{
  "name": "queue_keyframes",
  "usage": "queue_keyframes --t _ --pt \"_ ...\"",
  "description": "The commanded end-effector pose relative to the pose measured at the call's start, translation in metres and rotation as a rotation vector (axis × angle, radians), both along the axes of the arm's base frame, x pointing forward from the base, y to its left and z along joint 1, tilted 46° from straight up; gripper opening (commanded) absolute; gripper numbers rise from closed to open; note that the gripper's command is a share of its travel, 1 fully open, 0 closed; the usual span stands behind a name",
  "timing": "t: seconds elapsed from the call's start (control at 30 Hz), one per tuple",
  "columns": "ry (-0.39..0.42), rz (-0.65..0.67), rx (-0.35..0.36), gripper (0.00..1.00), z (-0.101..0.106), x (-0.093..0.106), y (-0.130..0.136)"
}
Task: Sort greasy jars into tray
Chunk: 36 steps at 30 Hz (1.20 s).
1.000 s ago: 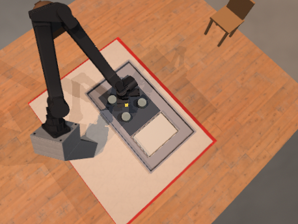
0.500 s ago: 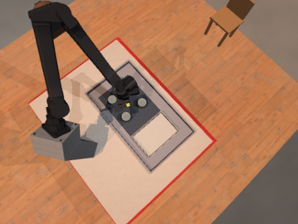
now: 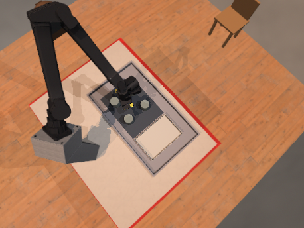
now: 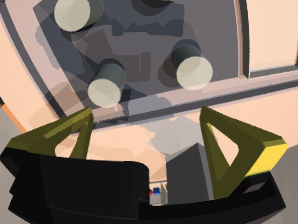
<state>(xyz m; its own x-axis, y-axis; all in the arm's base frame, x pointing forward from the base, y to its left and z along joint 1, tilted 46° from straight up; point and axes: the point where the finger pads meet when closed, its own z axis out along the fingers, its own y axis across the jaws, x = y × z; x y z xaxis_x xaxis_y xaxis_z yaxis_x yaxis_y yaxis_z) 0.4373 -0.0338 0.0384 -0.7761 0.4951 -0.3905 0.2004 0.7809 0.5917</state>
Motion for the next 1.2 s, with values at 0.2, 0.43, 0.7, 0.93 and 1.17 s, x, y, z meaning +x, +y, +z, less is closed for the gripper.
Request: queue_keyframes --t 0.2,0.43,0.7,0.93,1.17 --pt "-0.074 0.078 -0.114 1.00 0.018 0.009 -0.001" --pt "-0.123 0.134 -0.197 1.00 0.029 0.016 -0.002" --pt "-0.105 0.119 -0.182 1.00 0.022 0.012 -0.003" --pt "-0.137 0.148 -0.217 1.00 0.042 0.022 -0.001" --pt "-0.137 0.148 -0.217 0.00 0.042 0.022 -0.001"
